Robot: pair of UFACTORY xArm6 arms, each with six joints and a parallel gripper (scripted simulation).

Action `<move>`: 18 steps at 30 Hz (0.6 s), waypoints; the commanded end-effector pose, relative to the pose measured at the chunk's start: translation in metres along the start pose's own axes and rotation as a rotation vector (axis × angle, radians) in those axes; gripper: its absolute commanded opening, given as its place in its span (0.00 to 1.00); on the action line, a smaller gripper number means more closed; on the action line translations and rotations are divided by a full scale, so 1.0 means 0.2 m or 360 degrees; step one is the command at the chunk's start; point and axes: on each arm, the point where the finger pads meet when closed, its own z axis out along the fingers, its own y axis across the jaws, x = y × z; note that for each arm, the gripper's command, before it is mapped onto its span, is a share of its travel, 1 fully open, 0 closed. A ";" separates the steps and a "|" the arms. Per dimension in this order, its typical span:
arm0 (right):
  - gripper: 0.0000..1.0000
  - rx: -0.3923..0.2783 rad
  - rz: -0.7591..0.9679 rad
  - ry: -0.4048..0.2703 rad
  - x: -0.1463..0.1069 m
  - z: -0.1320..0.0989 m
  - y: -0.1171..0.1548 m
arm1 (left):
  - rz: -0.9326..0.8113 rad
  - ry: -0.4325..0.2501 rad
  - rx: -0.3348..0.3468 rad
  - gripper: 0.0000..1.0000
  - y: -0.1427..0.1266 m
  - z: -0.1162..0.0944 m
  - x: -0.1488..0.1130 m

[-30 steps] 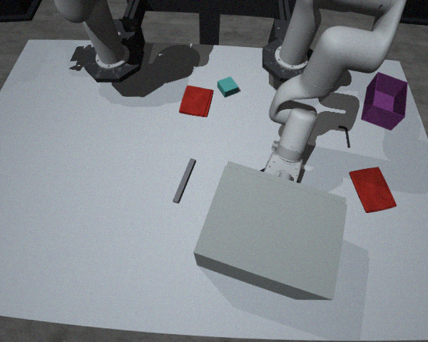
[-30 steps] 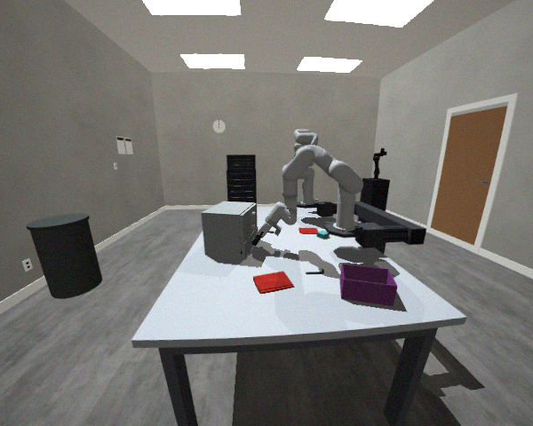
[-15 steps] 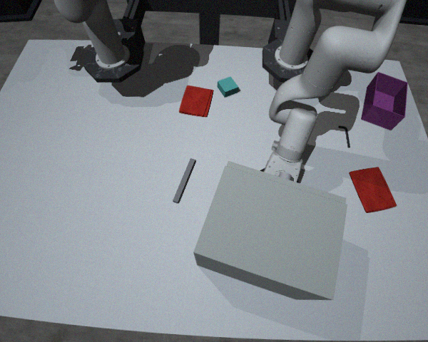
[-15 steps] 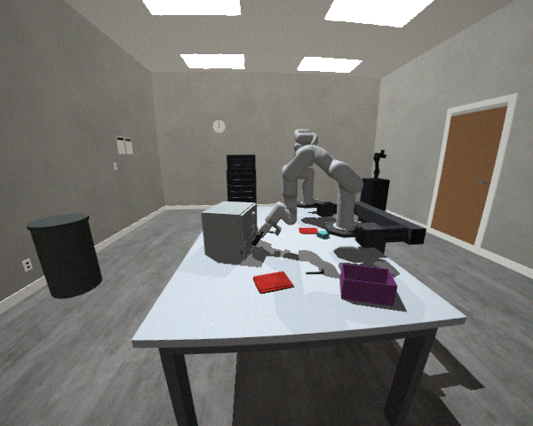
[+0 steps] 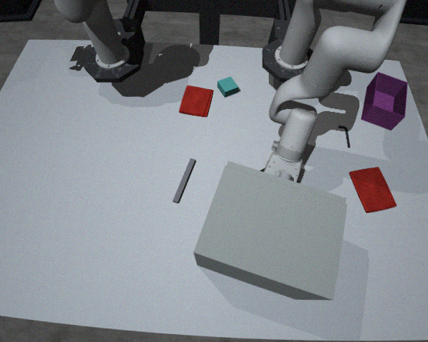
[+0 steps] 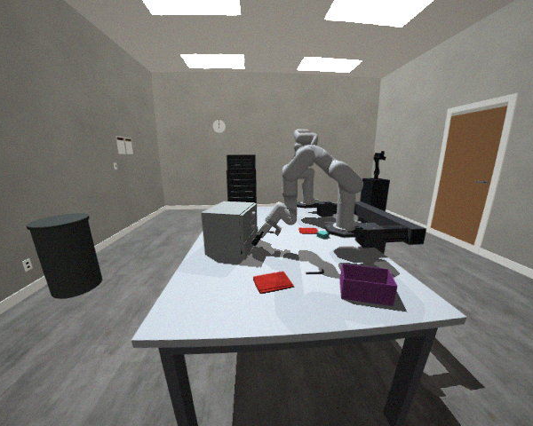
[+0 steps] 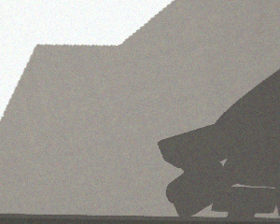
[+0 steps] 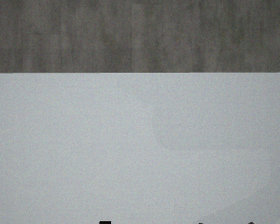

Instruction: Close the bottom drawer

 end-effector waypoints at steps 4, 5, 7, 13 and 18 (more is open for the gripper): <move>1.00 0.0000 0.0000 0.0005 0.00 -0.01 0.00 | 0.0000 -0.0003 0.0000 0.60 0.00 0.00 0.00; 1.00 0.0000 0.0000 0.0005 0.00 -0.01 0.00 | 0.0000 -0.0003 0.0000 0.60 0.00 -0.01 0.00; 1.00 0.0000 0.0000 0.0005 0.00 -0.01 0.00 | 0.0000 -0.0003 0.0000 0.60 0.00 -0.02 0.02; 1.00 0.0000 0.0000 0.0005 0.00 -0.01 0.00 | 0.0000 -0.0003 0.0000 0.60 0.00 -0.04 0.06; 1.00 0.0000 0.0000 0.0005 0.00 -0.01 0.00 | 0.0000 -0.0003 0.0000 0.60 0.00 -0.10 0.13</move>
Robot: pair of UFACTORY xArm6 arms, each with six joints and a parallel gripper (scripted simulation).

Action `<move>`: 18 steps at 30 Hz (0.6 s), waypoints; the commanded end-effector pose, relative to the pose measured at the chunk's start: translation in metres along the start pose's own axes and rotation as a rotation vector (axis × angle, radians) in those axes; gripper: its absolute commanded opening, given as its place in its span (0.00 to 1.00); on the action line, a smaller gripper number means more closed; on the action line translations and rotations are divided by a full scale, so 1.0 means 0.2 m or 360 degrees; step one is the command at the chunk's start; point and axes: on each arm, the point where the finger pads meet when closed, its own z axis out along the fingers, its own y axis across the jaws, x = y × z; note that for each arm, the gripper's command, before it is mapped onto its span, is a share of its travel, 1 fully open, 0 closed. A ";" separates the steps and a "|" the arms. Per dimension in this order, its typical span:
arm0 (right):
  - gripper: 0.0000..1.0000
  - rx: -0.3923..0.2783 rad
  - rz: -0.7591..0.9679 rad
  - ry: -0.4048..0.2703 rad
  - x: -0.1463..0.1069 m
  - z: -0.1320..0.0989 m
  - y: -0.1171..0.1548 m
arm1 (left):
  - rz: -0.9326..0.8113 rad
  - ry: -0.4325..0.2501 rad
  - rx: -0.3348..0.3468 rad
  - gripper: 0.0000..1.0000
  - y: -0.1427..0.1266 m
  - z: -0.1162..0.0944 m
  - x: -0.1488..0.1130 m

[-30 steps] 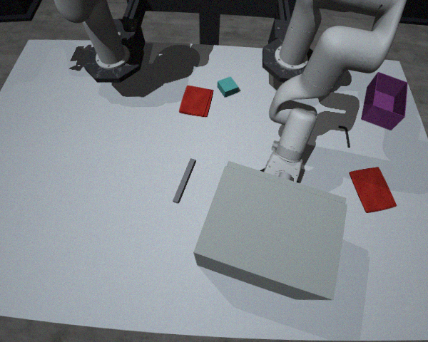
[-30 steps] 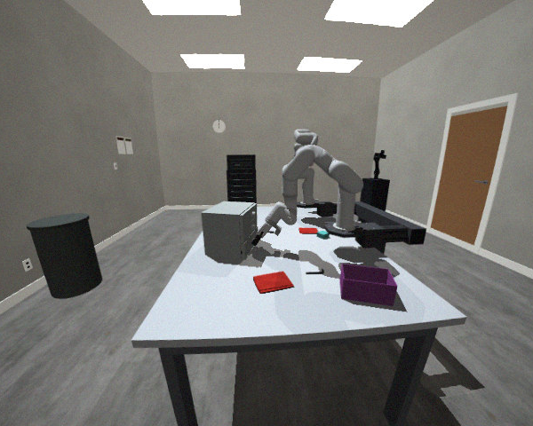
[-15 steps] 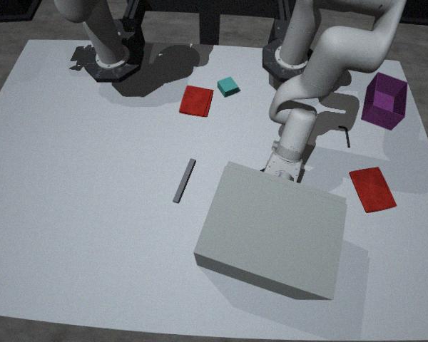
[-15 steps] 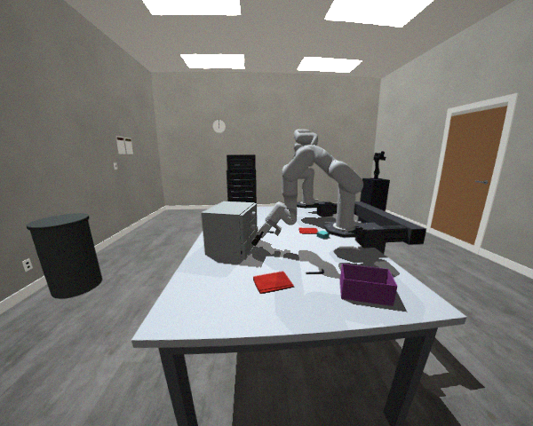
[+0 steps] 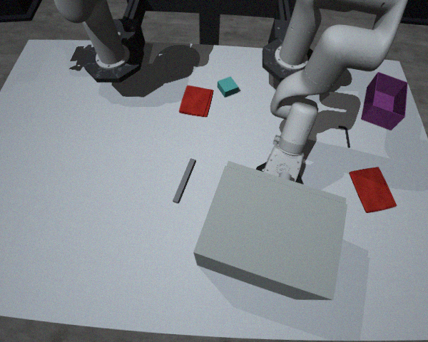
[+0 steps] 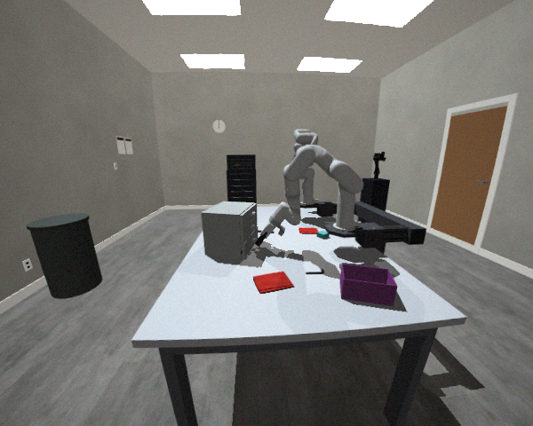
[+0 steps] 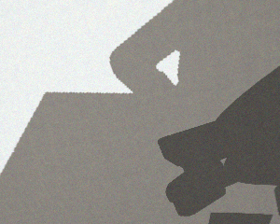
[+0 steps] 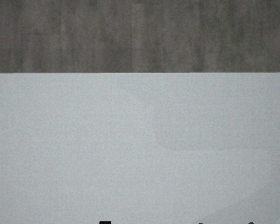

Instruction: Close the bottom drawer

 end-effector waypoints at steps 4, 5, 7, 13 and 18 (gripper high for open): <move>1.00 0.0000 0.0000 0.0005 0.00 -0.01 0.00 | 0.0001 -0.0004 -0.0001 0.60 0.00 -0.07 0.09; 1.00 0.0000 0.0000 0.0005 0.00 -0.01 0.00 | 0.0001 -0.0004 -0.0001 0.60 0.00 -0.08 0.11; 1.00 0.0000 0.0000 0.0005 0.00 -0.01 0.00 | 0.0001 -0.0004 -0.0001 0.60 0.00 -0.09 0.13; 1.00 0.0000 0.0000 0.0005 0.00 -0.01 0.00 | 0.0001 -0.0003 -0.0001 0.60 0.00 -0.11 0.15; 1.00 0.0000 0.0000 0.0005 0.00 -0.01 0.00 | 0.0001 -0.0003 -0.0001 0.60 0.00 -0.11 0.15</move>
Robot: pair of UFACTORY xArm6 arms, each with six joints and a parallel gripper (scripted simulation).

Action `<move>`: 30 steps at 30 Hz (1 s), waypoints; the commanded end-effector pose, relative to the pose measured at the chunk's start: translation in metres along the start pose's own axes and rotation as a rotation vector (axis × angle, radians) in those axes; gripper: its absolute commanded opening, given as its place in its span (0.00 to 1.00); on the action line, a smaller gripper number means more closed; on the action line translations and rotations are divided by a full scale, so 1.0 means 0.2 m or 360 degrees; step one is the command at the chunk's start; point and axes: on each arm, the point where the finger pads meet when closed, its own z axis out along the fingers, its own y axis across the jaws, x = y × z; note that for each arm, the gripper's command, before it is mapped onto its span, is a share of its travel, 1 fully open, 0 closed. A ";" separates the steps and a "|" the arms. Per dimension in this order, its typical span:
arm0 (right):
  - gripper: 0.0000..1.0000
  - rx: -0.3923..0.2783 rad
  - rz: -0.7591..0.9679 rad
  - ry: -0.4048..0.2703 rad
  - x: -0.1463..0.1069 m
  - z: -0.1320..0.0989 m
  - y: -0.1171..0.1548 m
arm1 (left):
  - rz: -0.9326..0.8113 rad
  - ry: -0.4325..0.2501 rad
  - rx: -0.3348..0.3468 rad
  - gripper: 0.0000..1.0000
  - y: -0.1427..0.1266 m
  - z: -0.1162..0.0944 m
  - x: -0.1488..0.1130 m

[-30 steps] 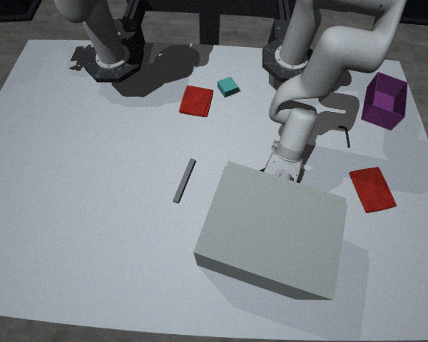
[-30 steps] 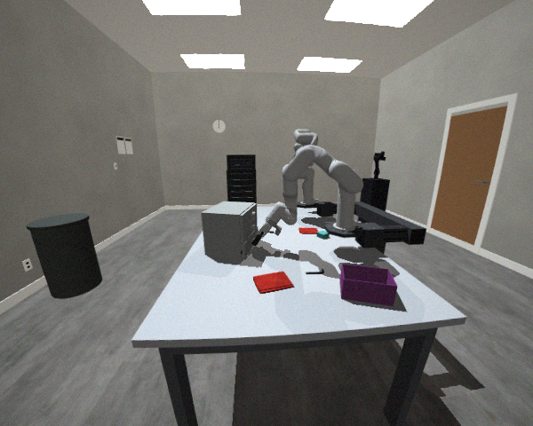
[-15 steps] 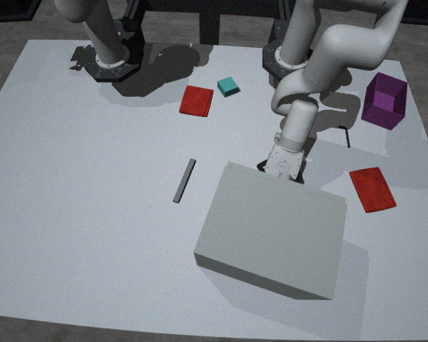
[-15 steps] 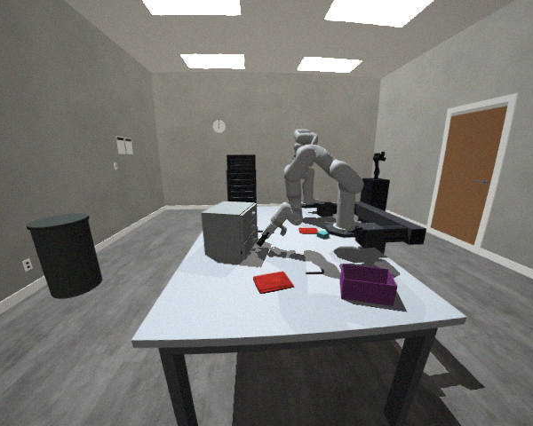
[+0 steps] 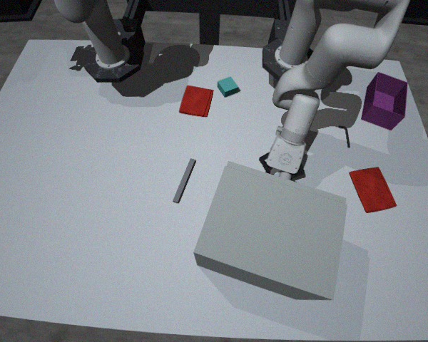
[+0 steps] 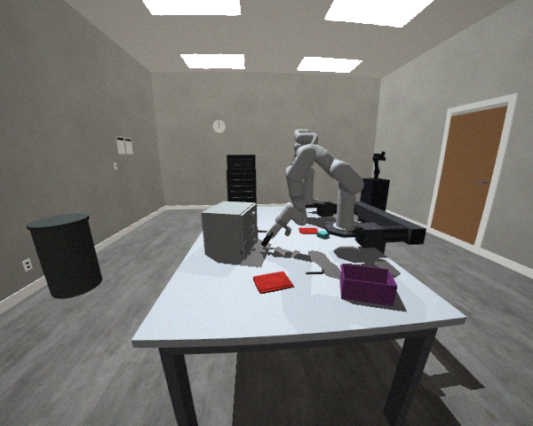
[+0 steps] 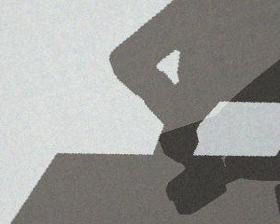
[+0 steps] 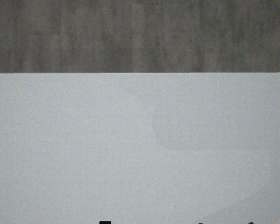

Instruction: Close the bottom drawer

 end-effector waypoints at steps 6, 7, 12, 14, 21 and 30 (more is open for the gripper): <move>1.00 0.0000 0.0000 0.0005 0.00 -0.01 0.00 | 0.0000 -0.0003 0.0000 0.60 0.00 -0.02 -0.01; 1.00 0.0000 0.0000 0.0005 0.00 -0.01 0.00 | 0.0000 -0.0003 0.0000 0.60 0.00 -0.02 -0.02; 1.00 0.0000 0.0000 0.0005 0.00 -0.01 0.00 | 0.0000 -0.0003 0.0000 0.60 0.00 -0.04 -0.03; 1.00 0.0000 0.0000 0.0005 0.00 -0.01 0.00 | 0.0000 -0.0003 0.0000 0.60 0.00 -0.06 -0.04; 1.00 0.0000 0.0000 0.0005 0.00 -0.01 0.00 | 0.0000 -0.0003 0.0000 0.60 0.00 -0.14 -0.10; 1.00 0.0000 0.0000 0.0005 0.00 -0.01 0.00 | 0.0000 -0.0003 0.0000 0.60 0.00 -0.24 -0.17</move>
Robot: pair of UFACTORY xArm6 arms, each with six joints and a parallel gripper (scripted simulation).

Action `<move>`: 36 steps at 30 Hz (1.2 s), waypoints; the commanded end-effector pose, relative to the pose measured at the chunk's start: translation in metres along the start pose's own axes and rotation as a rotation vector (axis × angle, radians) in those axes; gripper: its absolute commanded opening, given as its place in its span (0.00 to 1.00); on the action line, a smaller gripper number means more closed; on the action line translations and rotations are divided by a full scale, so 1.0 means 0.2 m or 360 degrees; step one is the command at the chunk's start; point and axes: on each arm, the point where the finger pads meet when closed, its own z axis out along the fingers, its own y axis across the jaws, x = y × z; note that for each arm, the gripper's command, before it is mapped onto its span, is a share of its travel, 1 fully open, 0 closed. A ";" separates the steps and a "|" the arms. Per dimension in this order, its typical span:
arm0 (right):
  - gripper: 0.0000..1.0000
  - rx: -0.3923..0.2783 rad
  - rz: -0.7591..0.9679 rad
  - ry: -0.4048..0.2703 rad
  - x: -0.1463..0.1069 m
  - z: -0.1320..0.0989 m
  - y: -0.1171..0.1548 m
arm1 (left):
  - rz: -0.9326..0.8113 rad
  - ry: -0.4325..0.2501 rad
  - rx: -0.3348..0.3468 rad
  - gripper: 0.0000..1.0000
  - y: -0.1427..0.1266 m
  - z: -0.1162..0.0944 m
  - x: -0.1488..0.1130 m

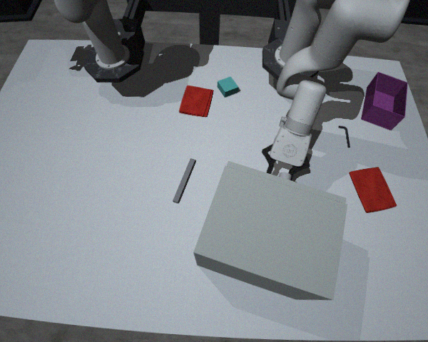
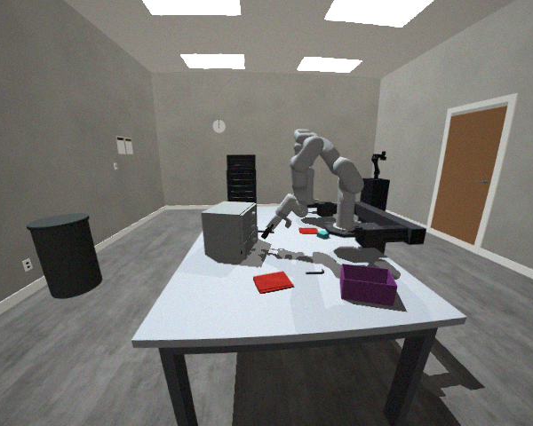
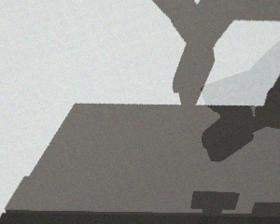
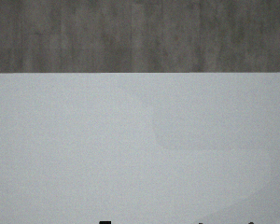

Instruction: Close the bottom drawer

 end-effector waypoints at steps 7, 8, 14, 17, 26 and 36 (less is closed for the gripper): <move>1.00 0.0000 0.0000 0.0005 0.00 -0.01 0.00 | 0.0000 -0.0002 0.0000 0.60 0.00 -0.10 -0.07; 1.00 0.0000 0.0000 0.0005 0.00 -0.01 0.00 | 0.0000 -0.0002 0.0000 0.60 0.00 -0.11 -0.08; 1.00 0.0000 0.0000 0.0005 0.00 -0.01 0.00 | 0.0000 -0.0002 0.0000 0.60 0.00 -0.12 -0.09; 1.00 0.0000 0.0000 0.0005 0.00 -0.01 0.00 | 0.0000 -0.0002 0.0000 0.60 0.00 -0.13 -0.09; 1.00 0.0000 0.0000 0.0005 0.00 -0.01 0.00 | 0.0000 -0.0002 0.0000 0.00 0.00 -0.13 -0.09; 1.00 0.0000 0.0000 0.0005 0.00 -0.01 0.00 | 0.0000 -0.0002 0.0000 0.00 0.00 -0.13 -0.09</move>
